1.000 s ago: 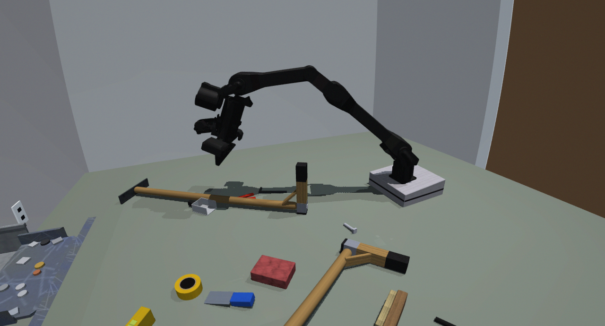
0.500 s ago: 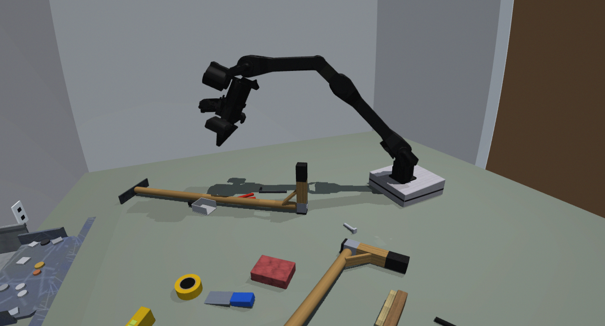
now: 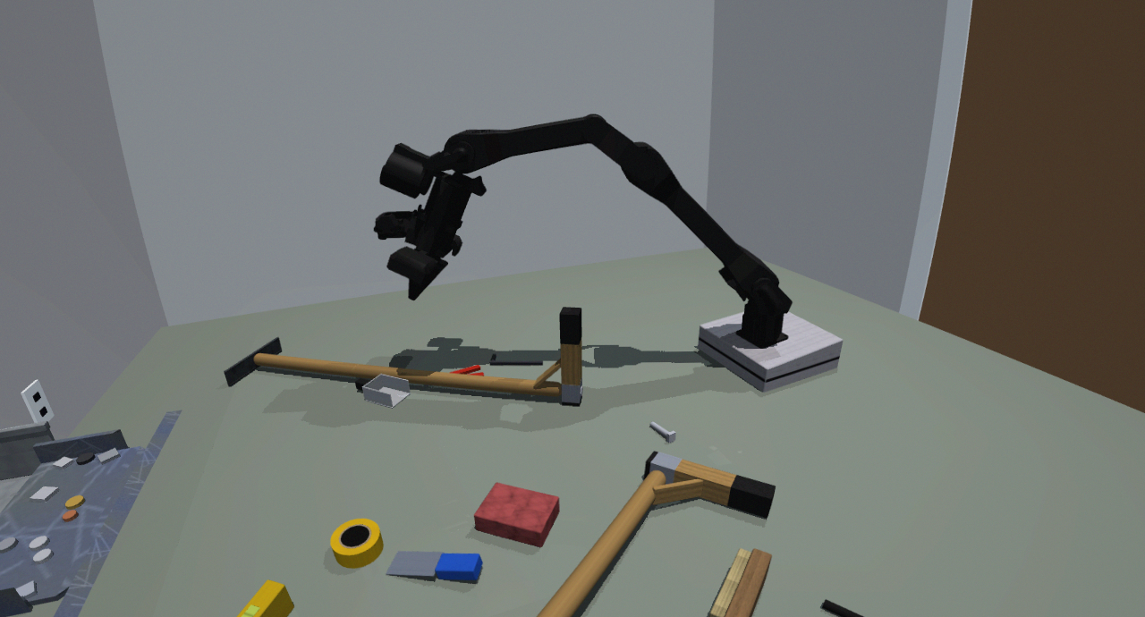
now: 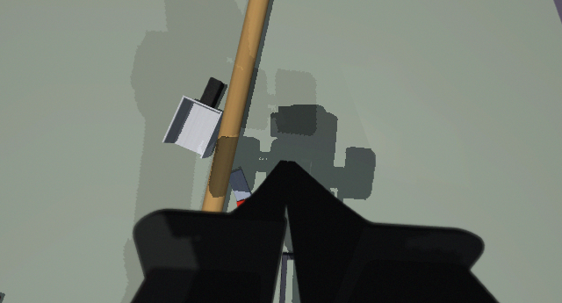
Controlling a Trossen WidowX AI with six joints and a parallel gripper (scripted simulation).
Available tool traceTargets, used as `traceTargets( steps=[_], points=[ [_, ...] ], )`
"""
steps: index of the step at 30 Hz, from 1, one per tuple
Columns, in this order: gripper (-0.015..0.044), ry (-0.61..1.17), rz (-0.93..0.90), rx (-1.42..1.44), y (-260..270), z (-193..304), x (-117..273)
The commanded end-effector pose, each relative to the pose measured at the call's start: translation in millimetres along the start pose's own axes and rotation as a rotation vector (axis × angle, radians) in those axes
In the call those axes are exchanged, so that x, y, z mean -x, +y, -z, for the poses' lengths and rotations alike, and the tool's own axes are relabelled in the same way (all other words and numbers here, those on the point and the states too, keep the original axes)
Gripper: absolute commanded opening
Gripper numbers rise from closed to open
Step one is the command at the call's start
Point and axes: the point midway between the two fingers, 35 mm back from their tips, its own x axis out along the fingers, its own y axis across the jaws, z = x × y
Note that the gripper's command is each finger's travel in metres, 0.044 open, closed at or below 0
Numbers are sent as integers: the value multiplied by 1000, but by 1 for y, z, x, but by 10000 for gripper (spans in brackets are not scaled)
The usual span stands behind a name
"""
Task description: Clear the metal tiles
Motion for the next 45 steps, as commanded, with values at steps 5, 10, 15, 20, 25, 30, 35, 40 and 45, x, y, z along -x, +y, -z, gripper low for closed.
traceTargets(
  steps=[5,10,15,20,25,30,35,40,45],
  points=[
    [0,10,-5,16,0,9,-22],
    [0,12,-6,23,0,14,-34],
    [0,14,-8,30,0,19,-46],
    [0,17,-9,36,0,25,-58],
    [0,19,-10,43,-1,31,-69],
    [0,21,-11,50,-1,38,-80],
    [0,24,-12,57,-1,45,-91],
    [0,26,-14,64,-2,53,-102],
    [0,27,-14,66,-1,55,-105]
  ],
)
